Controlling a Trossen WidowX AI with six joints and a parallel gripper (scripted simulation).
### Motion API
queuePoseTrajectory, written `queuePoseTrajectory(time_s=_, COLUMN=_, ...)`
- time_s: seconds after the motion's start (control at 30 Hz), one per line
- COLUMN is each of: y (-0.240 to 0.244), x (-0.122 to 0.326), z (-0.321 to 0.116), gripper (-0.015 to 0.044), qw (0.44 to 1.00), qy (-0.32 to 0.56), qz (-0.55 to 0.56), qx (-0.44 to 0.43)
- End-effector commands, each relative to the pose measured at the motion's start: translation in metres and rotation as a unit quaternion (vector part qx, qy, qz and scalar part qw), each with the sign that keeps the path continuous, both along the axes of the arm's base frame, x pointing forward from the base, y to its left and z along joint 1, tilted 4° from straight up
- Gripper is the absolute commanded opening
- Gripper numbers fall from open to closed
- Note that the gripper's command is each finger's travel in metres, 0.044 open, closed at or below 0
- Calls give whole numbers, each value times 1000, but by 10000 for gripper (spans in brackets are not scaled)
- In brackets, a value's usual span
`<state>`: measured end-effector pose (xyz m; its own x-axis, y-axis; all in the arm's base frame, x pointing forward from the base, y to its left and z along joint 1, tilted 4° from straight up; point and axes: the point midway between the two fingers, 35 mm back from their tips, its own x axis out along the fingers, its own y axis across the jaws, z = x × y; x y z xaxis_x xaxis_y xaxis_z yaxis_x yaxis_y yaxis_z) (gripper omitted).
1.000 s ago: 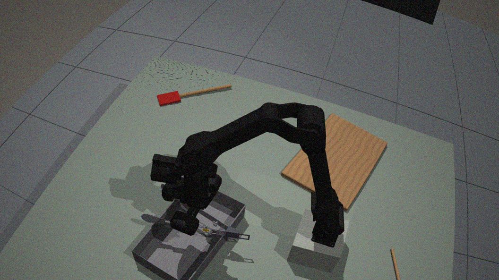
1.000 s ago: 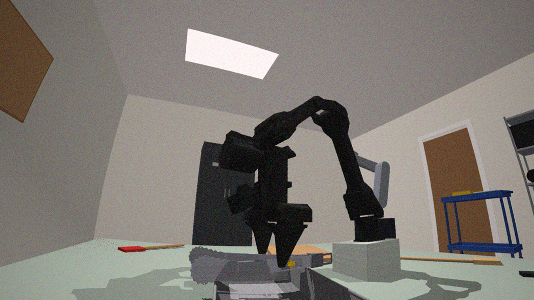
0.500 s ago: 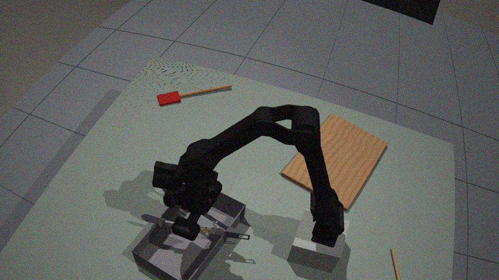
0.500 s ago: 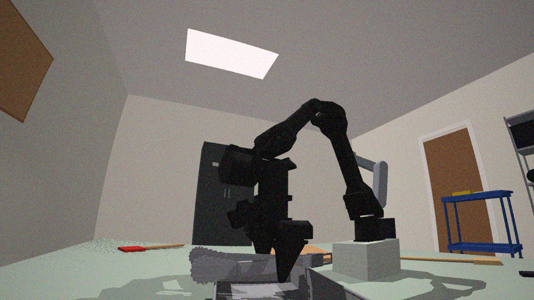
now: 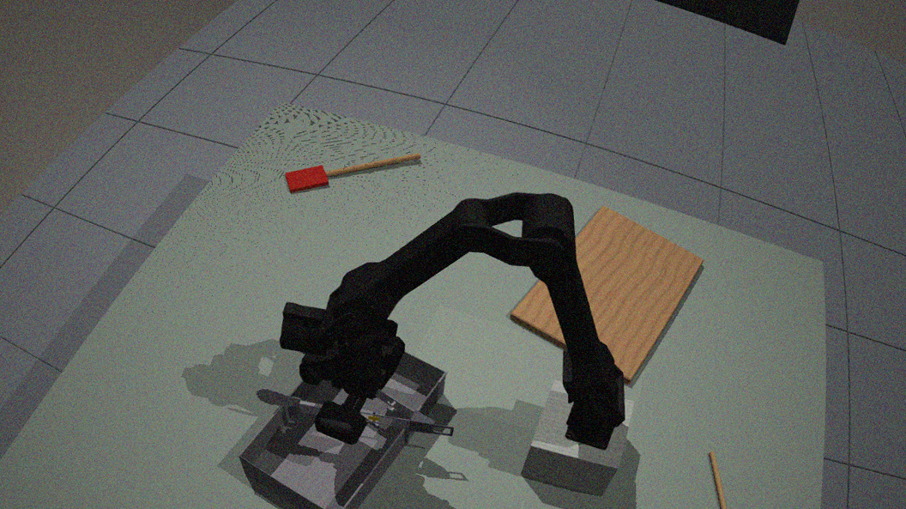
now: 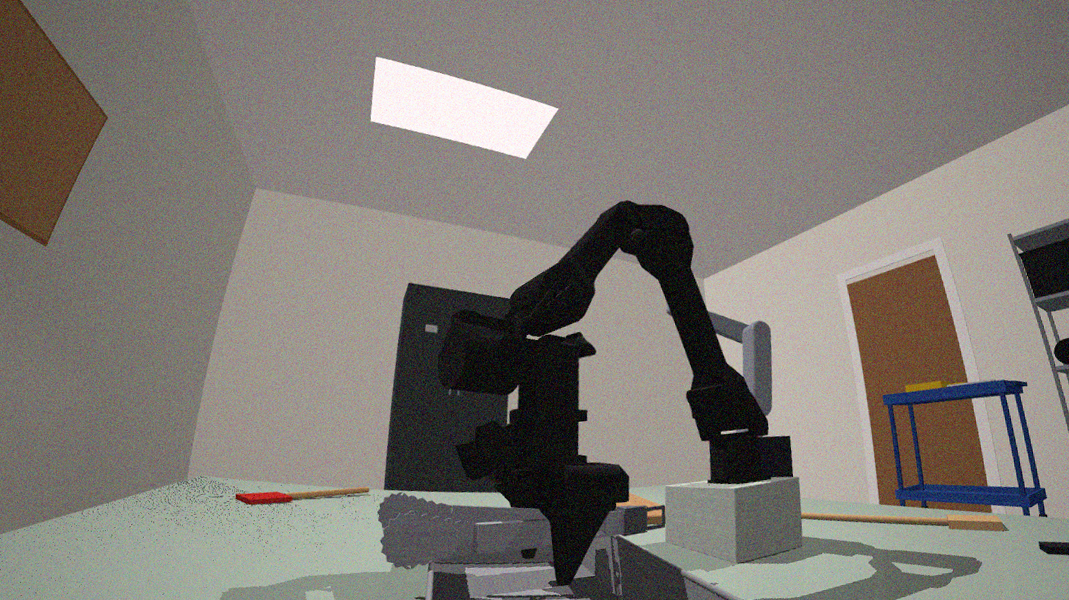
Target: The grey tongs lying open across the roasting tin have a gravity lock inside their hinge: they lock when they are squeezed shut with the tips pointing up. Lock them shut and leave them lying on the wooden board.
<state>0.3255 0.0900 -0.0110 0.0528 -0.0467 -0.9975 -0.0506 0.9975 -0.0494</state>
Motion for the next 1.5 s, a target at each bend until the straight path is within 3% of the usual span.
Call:
queuePoseTrajectory(time_s=0.0, y=0, x=0, z=1, gripper=328, qw=1000, qy=0, qz=0, qx=0)
queuePoseTrajectory(time_s=1.47, y=0, x=0, z=1, gripper=35, qw=1000, qy=0, qz=0, qx=0)
